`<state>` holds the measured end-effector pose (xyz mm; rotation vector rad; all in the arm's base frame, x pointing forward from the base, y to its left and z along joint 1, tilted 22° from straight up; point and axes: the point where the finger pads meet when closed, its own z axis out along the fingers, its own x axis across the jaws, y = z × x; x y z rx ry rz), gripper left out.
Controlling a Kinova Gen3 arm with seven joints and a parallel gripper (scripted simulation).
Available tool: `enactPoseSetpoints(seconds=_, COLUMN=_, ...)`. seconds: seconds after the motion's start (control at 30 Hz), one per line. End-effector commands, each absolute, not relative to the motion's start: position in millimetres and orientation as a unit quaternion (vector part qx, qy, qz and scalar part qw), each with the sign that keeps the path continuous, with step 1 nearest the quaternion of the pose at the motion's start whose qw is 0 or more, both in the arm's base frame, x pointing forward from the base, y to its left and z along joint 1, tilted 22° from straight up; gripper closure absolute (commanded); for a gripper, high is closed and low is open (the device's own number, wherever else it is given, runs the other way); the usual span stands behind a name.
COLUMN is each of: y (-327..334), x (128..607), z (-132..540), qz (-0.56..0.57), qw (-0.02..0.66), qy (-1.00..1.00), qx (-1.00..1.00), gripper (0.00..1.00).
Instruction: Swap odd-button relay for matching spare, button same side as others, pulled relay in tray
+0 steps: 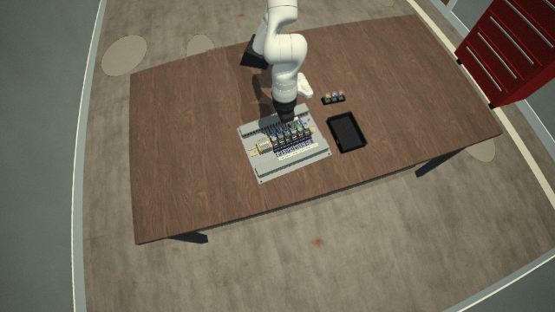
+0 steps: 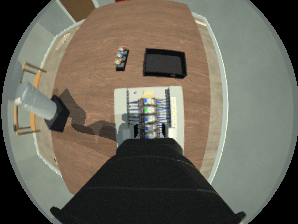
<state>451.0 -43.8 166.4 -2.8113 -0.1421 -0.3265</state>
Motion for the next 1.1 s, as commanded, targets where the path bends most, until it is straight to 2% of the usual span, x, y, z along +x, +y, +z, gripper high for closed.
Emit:
enactPoseSetpoints(seconds=0.0, y=-28, x=450, z=162, qz=-0.111, qw=0.154, qy=-0.058, qx=-0.98, gripper=0.0)
enactPoseSetpoints(seconds=0.57, y=20, x=450, z=142, qz=-0.111, qw=0.155, qy=-0.058, qx=-0.98, gripper=0.0)
enactPoseSetpoints(seconds=1.07, y=19, x=450, z=143, qz=-0.111, qw=0.154, qy=-0.057, qx=-0.98, gripper=0.0)
